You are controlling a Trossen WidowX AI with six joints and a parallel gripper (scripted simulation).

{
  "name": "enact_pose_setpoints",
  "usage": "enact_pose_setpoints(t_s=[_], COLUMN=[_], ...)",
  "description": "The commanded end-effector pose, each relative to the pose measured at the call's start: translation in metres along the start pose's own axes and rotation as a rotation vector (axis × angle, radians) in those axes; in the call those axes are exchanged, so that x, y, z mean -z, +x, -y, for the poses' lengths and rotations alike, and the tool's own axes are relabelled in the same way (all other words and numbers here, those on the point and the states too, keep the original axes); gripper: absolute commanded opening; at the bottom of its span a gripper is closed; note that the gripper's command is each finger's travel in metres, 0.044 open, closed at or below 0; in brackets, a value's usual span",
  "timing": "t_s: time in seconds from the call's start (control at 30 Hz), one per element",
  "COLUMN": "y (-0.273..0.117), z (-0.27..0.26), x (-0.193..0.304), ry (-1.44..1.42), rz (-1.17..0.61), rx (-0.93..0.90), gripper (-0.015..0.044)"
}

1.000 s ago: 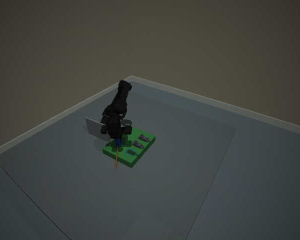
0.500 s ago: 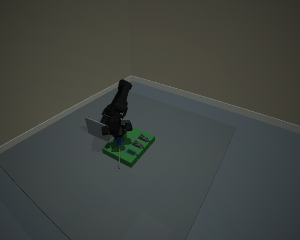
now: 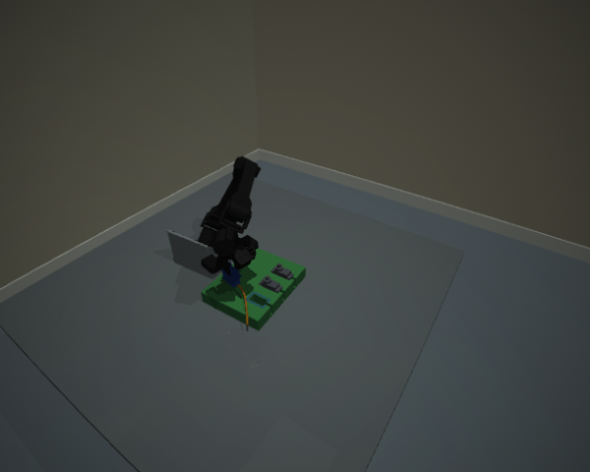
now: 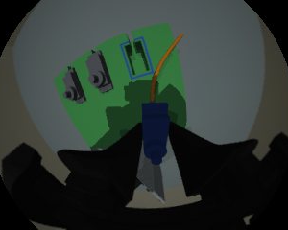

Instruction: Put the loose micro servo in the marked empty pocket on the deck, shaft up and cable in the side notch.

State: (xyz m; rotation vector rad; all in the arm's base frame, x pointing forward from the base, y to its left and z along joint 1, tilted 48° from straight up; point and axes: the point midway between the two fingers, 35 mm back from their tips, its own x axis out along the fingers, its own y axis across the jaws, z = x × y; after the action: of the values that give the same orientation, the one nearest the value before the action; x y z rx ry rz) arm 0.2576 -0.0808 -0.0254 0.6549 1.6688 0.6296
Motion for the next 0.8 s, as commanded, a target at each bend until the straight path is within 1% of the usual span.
enact_pose_setpoints(t_s=[0.0,0.1,0.33,0.77], y=[-0.001,-0.001,-0.002,-0.002], z=[-0.002,-0.002,-0.002,-0.014], x=[0.0,0.0,-0.004,-0.051], ry=[-0.142,-0.194,-0.194,-0.196], rz=[0.004,0.004,0.005,0.007], rx=[0.0,0.0,0.0,0.0], gripper=[0.0,0.0,0.0,0.0])
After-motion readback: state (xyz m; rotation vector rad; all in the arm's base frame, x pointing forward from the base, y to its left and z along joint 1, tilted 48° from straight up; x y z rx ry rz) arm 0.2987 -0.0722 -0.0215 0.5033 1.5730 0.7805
